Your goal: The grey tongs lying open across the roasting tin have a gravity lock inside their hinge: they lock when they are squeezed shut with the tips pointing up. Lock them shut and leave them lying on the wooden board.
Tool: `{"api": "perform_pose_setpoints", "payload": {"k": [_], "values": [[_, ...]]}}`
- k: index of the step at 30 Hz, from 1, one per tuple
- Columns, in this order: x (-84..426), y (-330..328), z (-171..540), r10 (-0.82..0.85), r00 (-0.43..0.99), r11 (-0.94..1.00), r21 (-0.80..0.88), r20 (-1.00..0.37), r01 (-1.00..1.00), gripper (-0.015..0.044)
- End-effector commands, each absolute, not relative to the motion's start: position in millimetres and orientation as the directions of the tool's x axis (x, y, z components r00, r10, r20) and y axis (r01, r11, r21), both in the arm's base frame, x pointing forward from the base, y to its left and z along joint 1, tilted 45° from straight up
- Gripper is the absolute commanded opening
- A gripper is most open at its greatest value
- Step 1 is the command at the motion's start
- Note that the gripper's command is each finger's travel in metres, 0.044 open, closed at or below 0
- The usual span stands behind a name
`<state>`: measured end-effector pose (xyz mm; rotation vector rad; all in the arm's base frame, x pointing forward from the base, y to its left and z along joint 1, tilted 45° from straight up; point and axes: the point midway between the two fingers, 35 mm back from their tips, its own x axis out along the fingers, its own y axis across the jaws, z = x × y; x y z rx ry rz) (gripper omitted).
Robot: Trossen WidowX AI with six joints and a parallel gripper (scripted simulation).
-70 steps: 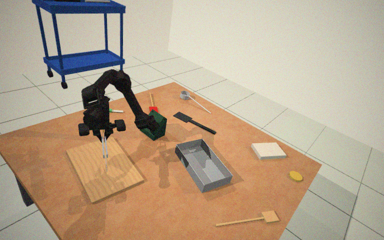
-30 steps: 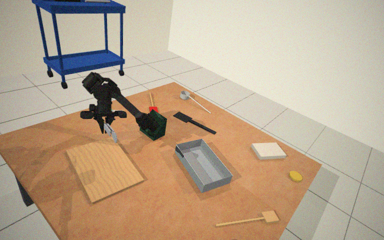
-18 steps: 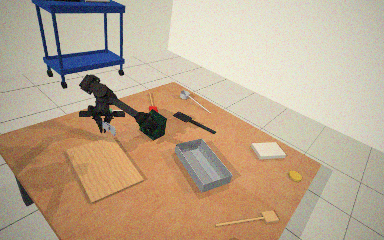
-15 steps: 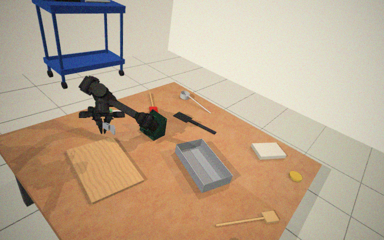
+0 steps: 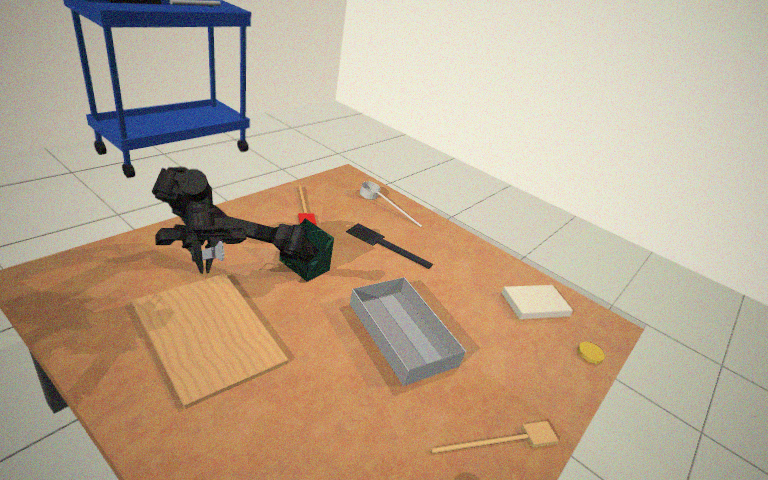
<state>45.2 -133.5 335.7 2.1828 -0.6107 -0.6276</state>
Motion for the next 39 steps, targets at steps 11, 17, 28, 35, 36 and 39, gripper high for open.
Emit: {"api": "perform_pose_setpoints", "payload": {"k": [11,17,28,35,36,39], "values": [[55.2,-148.2,323.5,-0.512,0.845,-0.628,0.739,-0.155,-0.245,-0.0150],[56.6,-149.8,322.1,-0.502,0.853,-0.633,0.733,-0.147,-0.247,-0.0150],[56.6,-149.8,322.1,-0.502,0.853,-0.633,0.733,-0.147,-0.247,-0.0150],[56.6,-149.8,322.1,-0.502,0.853,-0.633,0.733,-0.147,-0.247,-0.0150],[56.6,-149.8,322.1,-0.502,0.853,-0.633,0.733,-0.147,-0.247,-0.0150],[56.6,-149.8,322.1,-0.502,0.853,-0.633,0.733,-0.147,-0.247,-0.0150]]}}
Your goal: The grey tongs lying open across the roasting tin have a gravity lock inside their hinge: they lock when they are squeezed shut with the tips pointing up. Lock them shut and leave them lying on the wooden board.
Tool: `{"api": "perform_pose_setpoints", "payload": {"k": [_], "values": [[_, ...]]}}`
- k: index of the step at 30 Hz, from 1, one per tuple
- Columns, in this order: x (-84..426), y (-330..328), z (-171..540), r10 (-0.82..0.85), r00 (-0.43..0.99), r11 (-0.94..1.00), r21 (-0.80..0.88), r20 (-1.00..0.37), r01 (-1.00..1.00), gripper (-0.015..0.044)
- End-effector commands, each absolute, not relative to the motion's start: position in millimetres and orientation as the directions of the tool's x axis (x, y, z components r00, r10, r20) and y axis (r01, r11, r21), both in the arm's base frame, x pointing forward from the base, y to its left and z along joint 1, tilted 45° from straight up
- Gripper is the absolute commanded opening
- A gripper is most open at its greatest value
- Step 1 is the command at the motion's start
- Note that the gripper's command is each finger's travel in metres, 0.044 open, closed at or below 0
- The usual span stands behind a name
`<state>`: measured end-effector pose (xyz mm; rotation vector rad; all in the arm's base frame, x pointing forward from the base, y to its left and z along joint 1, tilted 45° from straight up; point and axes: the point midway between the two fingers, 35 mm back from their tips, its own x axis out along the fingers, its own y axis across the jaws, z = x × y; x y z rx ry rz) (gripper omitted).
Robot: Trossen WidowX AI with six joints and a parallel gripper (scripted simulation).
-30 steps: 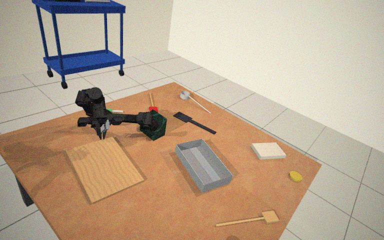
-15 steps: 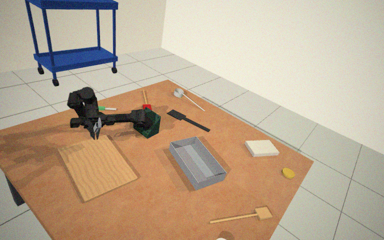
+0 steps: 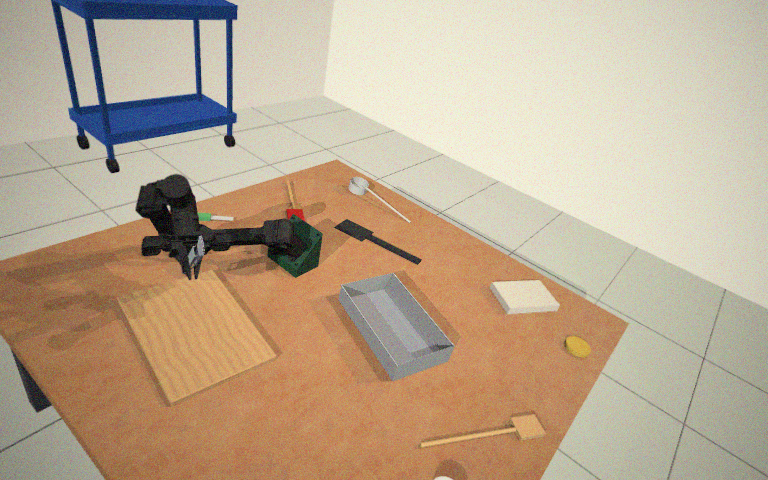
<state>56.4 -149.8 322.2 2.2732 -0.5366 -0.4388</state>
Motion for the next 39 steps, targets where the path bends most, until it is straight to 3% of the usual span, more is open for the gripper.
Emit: {"api": "perform_pose_setpoints", "payload": {"k": [1,13,39], "values": [[56.6,-149.8,322.1,-0.502,0.853,-0.633,0.733,-0.147,-0.247,-0.0150],[53.9,-147.1,324.5,-0.521,0.838,-0.624,0.742,-0.162,-0.245,-0.0150],[43.7,-120.8,342.3,-0.687,0.647,-0.575,0.792,-0.332,-0.205,-0.0150]]}}
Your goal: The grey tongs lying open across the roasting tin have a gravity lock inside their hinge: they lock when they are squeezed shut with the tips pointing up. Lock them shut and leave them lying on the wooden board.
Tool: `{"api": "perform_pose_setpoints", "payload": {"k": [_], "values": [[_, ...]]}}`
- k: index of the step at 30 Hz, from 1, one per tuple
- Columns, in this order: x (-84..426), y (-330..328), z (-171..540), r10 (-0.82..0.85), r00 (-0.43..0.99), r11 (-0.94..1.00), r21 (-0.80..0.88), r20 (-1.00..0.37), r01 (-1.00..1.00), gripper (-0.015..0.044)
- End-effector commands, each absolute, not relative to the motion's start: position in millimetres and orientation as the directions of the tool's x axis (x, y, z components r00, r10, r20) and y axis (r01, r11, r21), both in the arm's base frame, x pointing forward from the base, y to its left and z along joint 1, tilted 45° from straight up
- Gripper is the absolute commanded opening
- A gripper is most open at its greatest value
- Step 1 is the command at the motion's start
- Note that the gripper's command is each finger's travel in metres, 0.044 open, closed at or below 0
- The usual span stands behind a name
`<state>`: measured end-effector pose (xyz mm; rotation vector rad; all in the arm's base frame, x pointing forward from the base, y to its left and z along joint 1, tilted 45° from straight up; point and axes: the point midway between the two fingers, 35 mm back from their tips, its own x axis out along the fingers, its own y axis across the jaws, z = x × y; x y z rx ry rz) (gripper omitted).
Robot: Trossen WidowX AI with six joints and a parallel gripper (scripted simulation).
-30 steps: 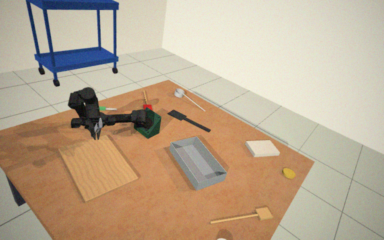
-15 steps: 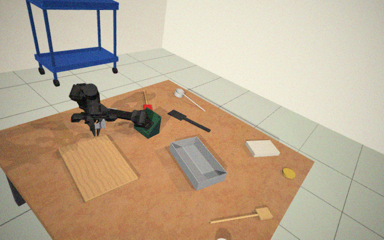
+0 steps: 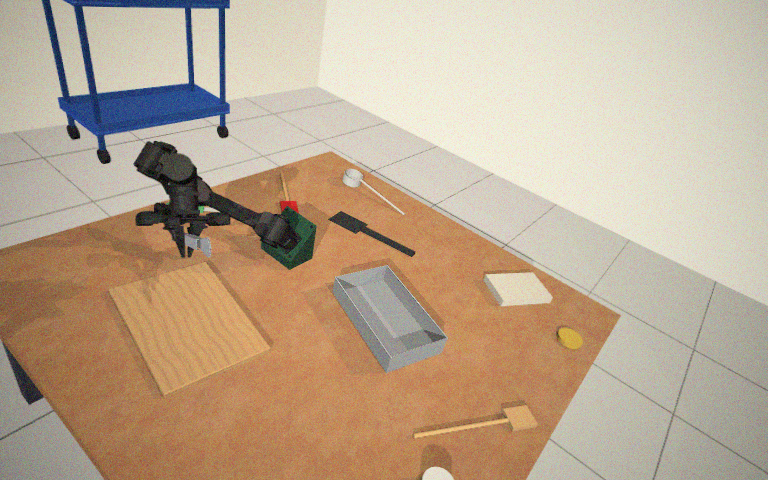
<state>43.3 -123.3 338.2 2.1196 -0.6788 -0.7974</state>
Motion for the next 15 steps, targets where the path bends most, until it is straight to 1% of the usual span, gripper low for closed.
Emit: {"api": "perform_pose_setpoints", "payload": {"k": [1,15], "values": [[43.8,-120.1,342.7,-0.692,0.638,-0.576,0.792,-0.339,-0.204,-0.0150],[50.2,-113.4,347.5,-0.744,0.505,-0.591,0.783,-0.437,-0.194,-0.0150]]}}
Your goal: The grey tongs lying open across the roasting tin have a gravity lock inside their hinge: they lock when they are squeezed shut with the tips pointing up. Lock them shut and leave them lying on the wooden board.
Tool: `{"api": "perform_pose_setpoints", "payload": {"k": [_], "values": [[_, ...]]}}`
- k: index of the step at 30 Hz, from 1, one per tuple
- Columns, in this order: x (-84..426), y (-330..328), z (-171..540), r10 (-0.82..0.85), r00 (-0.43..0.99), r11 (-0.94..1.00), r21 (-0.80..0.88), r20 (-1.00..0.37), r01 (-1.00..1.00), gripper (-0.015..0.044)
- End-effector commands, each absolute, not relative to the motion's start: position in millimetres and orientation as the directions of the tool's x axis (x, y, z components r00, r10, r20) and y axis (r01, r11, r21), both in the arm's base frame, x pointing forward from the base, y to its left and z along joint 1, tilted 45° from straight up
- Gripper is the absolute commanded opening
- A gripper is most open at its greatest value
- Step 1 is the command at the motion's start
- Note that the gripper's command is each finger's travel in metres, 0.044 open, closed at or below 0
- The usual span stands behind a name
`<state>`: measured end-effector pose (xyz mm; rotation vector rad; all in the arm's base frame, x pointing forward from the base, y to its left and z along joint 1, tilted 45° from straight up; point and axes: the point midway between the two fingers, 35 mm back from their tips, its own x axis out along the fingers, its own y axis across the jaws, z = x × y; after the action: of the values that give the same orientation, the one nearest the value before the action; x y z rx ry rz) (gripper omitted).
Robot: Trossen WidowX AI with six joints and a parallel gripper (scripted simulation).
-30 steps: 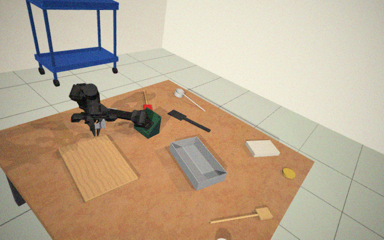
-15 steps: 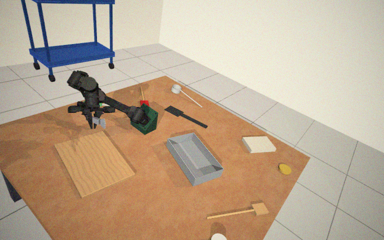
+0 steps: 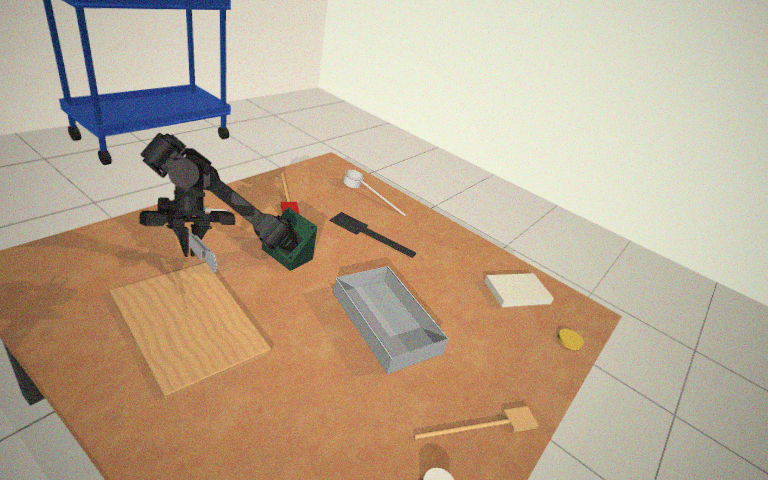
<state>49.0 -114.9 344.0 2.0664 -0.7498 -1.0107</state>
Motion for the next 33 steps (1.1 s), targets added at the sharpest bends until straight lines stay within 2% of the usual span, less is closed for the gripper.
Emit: {"api": "perform_pose_setpoints", "payload": {"k": [1,33], "values": [[50.8,-113.3,347.7,-0.747,0.495,-0.593,0.781,-0.444,-0.194,-0.0150],[74.5,-133.7,346.3,-0.735,0.202,-0.677,0.689,-0.647,-0.258,-0.0150]]}}
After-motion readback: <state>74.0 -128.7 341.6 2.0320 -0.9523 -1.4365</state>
